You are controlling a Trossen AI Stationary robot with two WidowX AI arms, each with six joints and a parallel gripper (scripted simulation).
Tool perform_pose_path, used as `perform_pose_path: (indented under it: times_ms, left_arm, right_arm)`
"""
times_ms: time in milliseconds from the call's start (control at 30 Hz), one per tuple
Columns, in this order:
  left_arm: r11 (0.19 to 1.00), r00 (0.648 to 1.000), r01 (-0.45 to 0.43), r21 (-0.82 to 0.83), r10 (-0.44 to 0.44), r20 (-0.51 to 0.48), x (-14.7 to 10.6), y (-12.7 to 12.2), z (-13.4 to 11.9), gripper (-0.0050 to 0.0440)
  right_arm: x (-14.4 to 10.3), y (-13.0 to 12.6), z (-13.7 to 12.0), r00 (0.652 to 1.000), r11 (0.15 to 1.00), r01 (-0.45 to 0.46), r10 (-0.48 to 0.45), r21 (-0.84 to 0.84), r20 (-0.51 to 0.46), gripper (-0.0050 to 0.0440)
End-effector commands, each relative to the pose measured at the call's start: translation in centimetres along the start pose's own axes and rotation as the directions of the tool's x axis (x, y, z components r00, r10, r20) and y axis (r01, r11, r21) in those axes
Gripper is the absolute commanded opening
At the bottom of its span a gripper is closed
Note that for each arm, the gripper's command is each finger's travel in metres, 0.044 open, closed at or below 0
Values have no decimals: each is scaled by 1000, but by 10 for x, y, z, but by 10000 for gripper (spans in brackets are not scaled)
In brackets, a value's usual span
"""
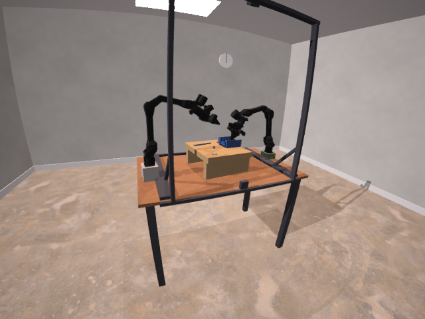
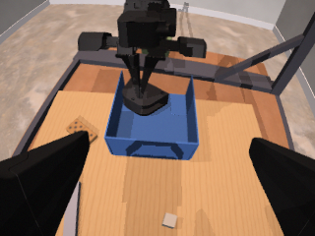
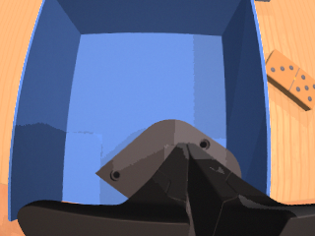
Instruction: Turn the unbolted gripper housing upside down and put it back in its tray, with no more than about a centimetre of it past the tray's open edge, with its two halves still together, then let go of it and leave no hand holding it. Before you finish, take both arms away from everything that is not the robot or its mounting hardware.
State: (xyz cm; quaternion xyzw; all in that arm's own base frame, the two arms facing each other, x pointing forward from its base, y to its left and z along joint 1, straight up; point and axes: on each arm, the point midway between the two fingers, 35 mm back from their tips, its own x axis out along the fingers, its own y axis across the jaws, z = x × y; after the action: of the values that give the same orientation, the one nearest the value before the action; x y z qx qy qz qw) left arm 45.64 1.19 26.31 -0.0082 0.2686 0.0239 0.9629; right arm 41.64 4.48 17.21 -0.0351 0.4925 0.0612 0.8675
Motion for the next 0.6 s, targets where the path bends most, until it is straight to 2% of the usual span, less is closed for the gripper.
perform_pose_path:
  times_ms: [0, 567]
  left_arm:
    - [1000, 1000, 3, 5, -4, 22, -7, 0, 8, 440]
    - [1000, 1000, 3, 5, -4, 22, -7, 0, 8, 440]
  right_arm:
    - [-8, 0, 1, 1000, 1000, -1, 2, -4, 18, 0]
    - [-12, 0, 5, 1000, 1000, 1, -1, -1, 29, 0]
